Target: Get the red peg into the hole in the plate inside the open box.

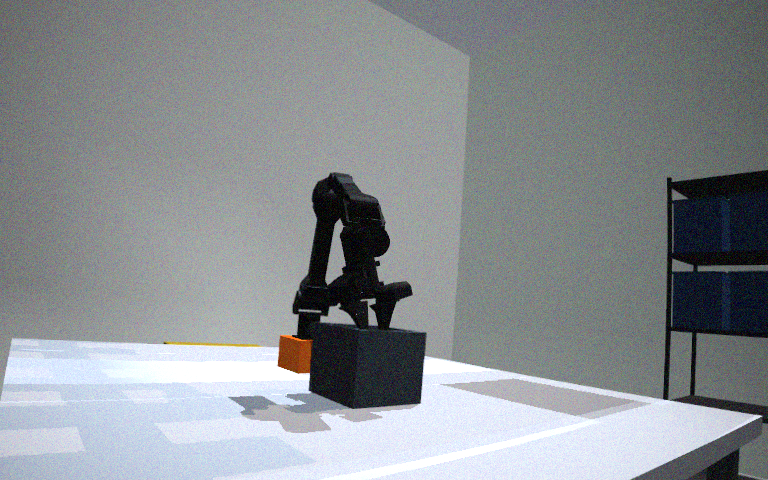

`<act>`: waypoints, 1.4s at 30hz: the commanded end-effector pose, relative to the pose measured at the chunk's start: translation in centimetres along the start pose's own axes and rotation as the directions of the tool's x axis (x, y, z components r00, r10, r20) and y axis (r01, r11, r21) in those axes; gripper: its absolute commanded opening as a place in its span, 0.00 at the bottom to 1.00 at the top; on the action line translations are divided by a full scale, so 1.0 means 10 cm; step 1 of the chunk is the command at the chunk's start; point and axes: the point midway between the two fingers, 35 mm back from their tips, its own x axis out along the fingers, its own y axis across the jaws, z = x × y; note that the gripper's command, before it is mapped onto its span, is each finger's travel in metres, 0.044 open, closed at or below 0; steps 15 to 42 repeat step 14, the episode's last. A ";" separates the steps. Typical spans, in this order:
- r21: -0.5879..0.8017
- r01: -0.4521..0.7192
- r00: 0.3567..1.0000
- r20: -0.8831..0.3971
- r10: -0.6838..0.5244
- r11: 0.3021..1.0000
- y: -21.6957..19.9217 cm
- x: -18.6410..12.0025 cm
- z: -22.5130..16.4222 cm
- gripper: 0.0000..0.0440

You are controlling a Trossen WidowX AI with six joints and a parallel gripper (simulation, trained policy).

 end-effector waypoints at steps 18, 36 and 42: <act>-0.026 -0.106 0.994 -0.043 0.105 0.994 0.19 -0.27 0.14 0.35; -0.026 -0.106 0.994 -0.043 0.105 0.994 0.19 -0.27 0.14 0.35; -0.026 -0.106 0.994 -0.043 0.105 0.994 0.19 -0.27 0.14 0.35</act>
